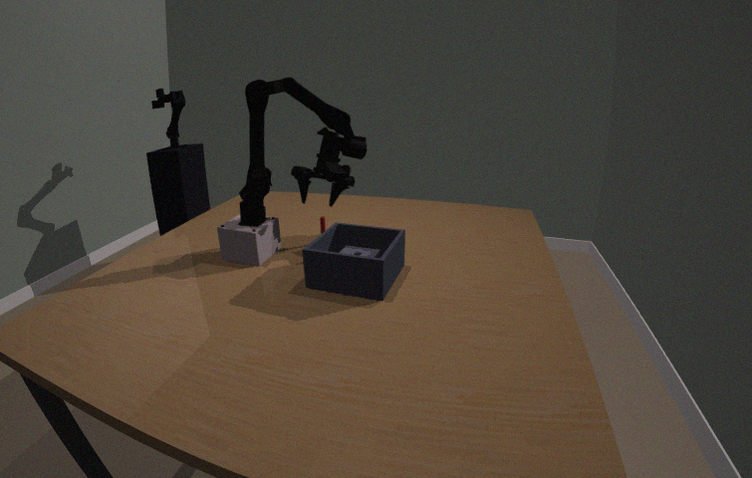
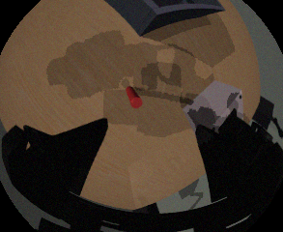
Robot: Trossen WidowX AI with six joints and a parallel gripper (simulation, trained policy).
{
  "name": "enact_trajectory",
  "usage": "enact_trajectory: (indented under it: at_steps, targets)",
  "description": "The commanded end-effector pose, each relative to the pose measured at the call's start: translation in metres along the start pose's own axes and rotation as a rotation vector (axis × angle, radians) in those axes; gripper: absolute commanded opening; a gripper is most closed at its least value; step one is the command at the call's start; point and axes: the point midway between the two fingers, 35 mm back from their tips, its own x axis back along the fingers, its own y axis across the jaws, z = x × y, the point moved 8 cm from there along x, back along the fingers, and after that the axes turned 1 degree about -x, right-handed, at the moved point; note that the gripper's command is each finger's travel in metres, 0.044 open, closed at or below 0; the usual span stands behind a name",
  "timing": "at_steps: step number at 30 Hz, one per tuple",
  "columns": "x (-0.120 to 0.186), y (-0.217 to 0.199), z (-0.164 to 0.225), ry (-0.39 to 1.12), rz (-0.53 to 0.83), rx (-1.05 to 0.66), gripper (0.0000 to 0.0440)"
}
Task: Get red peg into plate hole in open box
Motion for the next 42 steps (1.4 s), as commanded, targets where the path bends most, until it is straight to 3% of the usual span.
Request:
enact_trajectory:
  at_steps: [1,18,21,35,42]
  targets:
    - [-0.017,0.004,-0.003,-0.009,0.024,0.008,0.0440]
    - [-0.084,0.020,-0.007,-0.069,0.006,0.027,0.0432]
    - [-0.093,0.020,-0.007,-0.073,0.009,0.033,0.0379]
    - [-0.119,0.016,-0.006,-0.057,0.093,0.050,0.0013]
    - [-0.102,0.019,-0.015,-0.112,0.092,0.062,0.0000]
